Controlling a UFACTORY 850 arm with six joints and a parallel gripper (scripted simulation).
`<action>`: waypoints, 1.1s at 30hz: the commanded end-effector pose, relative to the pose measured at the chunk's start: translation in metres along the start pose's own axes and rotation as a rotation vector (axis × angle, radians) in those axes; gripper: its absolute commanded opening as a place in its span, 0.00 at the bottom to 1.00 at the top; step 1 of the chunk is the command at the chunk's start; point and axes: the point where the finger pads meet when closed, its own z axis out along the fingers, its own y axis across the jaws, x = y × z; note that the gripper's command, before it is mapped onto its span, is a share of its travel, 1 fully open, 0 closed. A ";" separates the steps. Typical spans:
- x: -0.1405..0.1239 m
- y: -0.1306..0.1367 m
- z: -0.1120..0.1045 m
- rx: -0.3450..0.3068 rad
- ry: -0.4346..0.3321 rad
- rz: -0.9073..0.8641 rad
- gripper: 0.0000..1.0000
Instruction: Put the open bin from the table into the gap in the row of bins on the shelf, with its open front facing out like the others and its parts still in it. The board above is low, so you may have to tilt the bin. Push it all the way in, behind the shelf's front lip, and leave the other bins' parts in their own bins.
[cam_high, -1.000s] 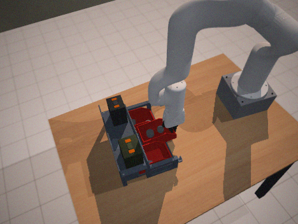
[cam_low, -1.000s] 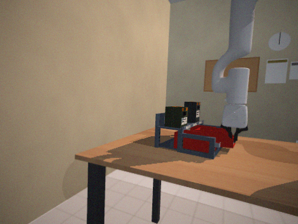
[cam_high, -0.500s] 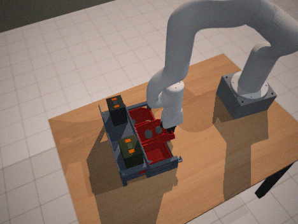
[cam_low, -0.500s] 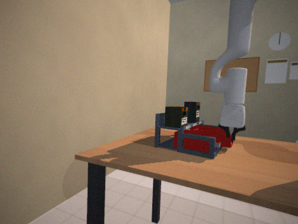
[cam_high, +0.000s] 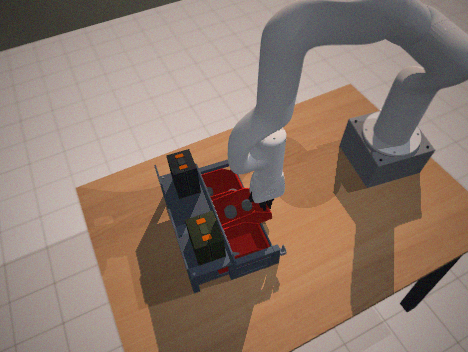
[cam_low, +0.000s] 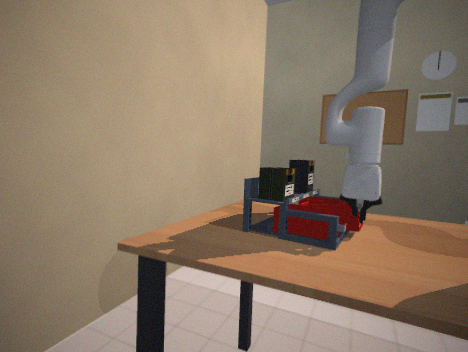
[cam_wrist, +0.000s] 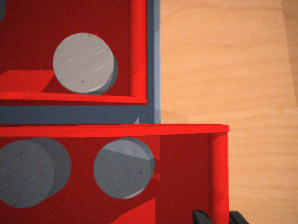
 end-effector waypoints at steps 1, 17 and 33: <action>0.000 -0.002 -0.001 -0.013 0.000 0.000 0.00; 0.000 -0.011 -0.001 -0.012 0.000 0.000 0.00; 0.000 -0.021 0.000 -0.012 0.000 0.000 0.00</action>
